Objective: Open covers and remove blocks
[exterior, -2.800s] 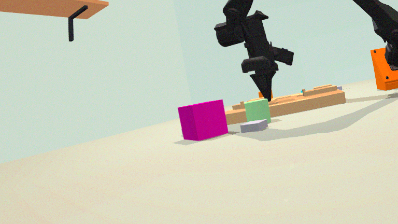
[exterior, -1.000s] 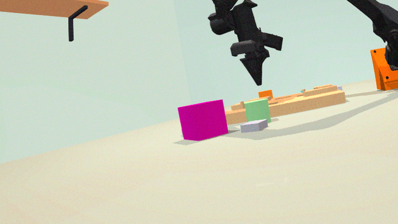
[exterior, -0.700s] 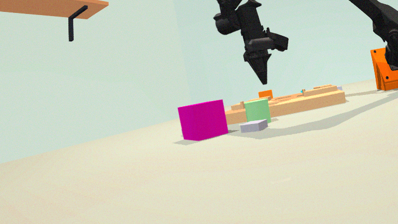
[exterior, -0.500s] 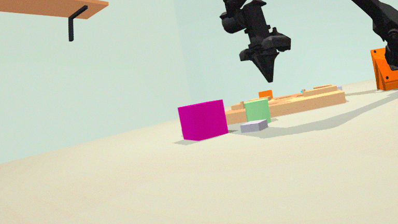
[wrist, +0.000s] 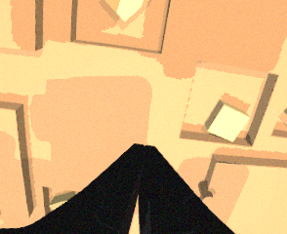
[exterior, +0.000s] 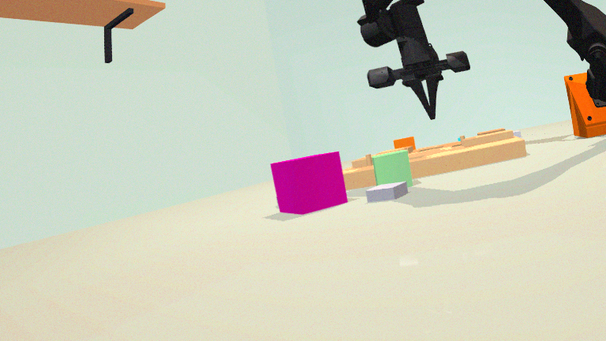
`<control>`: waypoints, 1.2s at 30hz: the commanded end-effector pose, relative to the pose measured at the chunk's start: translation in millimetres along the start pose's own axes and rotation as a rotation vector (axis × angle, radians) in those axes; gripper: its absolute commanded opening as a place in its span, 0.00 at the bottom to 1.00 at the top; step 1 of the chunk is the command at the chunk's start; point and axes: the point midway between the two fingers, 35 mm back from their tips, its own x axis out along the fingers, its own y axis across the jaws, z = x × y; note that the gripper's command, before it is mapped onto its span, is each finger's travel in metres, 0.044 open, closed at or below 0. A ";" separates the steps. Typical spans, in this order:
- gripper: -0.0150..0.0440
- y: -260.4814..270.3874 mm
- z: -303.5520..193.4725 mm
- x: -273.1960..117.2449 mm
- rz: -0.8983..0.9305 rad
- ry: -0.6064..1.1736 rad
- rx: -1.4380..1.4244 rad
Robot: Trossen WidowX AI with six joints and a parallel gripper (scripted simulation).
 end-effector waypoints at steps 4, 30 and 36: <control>0.25 -43.4 8.1 -13.5 0.007 -0.037 -0.963; 0.25 -110.7 11.2 -6.9 -0.015 -0.031 -2.514; 0.25 -111.9 10.6 -6.6 -0.015 -0.031 -2.550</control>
